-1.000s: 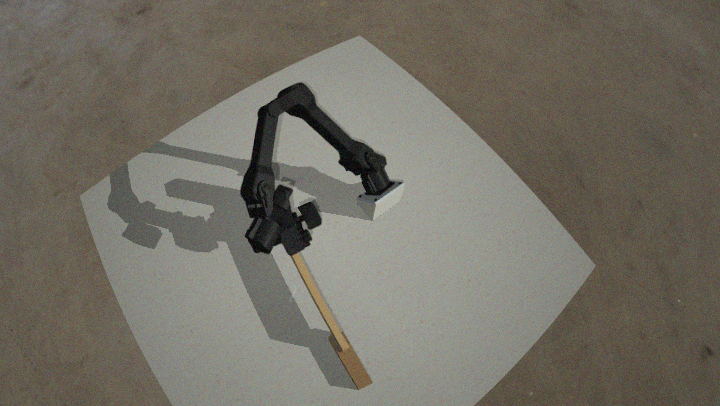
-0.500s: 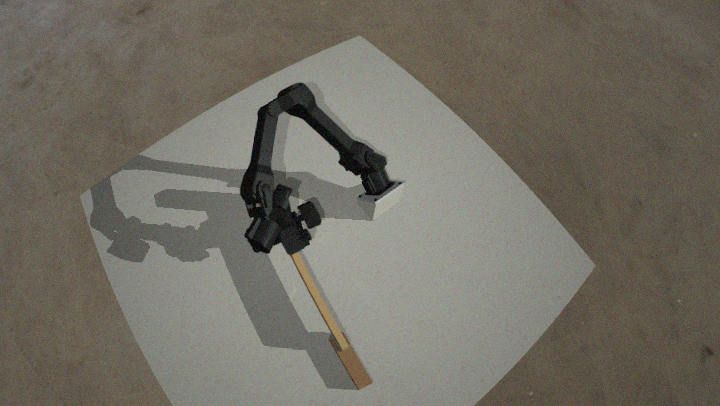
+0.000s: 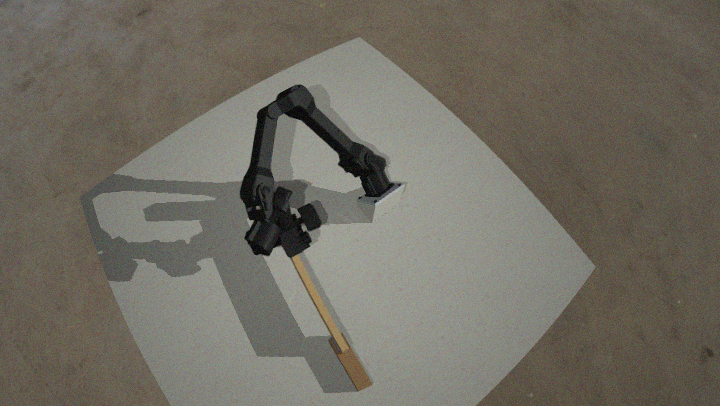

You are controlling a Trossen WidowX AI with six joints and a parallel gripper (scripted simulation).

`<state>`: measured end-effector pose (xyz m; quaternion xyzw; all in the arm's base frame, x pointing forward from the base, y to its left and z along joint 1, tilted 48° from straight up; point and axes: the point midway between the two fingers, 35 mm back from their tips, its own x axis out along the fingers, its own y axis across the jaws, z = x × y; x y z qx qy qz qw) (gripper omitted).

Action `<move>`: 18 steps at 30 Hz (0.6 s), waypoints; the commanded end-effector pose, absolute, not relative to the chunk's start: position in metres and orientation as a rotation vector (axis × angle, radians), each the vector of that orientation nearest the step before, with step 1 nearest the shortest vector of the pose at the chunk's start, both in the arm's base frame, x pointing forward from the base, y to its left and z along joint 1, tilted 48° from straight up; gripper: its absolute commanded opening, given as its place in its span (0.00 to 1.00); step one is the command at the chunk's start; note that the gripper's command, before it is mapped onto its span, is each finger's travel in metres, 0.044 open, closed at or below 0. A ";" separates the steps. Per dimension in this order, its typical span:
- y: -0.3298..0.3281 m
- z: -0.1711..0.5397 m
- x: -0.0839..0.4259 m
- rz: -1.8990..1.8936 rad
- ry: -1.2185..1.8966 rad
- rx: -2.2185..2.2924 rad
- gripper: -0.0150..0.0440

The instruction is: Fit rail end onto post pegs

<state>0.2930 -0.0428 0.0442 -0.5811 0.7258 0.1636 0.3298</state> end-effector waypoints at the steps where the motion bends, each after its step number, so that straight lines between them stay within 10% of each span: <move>1: -0.040 0.044 0.294 0.428 1.888 -1.525 0.25; 18: -0.042 0.045 0.293 0.428 1.888 -1.525 0.25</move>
